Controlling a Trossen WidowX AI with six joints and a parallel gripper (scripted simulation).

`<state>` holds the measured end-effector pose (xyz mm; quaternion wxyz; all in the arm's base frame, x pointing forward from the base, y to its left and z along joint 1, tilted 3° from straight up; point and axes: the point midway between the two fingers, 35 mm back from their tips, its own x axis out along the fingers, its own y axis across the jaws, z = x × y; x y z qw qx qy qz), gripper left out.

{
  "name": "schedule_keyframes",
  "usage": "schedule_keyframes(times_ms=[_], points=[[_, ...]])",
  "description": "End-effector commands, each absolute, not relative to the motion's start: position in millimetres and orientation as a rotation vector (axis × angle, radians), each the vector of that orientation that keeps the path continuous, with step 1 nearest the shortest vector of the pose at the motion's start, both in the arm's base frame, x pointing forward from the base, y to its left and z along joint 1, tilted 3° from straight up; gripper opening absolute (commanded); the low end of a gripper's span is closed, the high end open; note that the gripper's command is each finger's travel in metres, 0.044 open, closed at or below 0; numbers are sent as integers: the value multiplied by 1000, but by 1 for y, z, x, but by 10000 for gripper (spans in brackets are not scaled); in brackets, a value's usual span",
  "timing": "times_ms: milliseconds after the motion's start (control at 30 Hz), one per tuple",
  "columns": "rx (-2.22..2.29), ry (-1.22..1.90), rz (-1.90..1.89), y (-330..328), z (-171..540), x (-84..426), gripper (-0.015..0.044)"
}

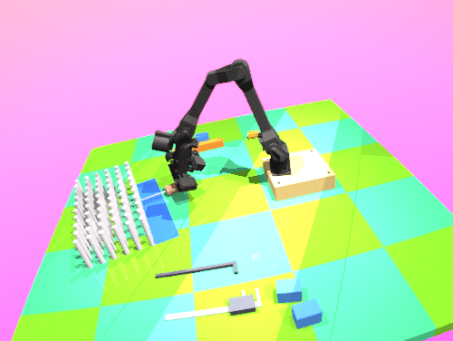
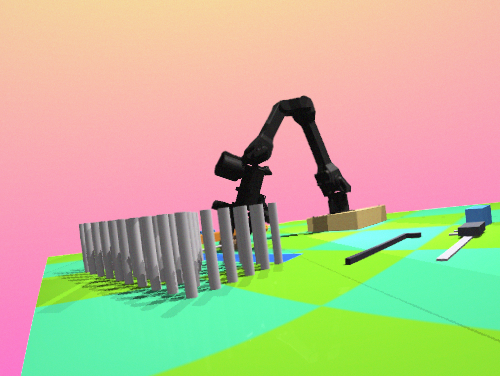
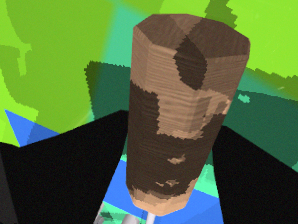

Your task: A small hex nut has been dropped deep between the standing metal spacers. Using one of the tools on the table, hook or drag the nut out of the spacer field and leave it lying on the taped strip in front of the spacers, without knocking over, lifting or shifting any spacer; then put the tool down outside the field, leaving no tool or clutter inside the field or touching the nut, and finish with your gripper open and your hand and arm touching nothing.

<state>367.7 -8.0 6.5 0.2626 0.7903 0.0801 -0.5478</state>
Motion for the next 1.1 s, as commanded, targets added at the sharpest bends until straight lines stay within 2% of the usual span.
schedule_keyframes(times_ms=[0, 1067], points=[[2137, 221, -1478, -9, 7, 365, 0], [2135, 220, -1481, -18, 7, 347, 0]])
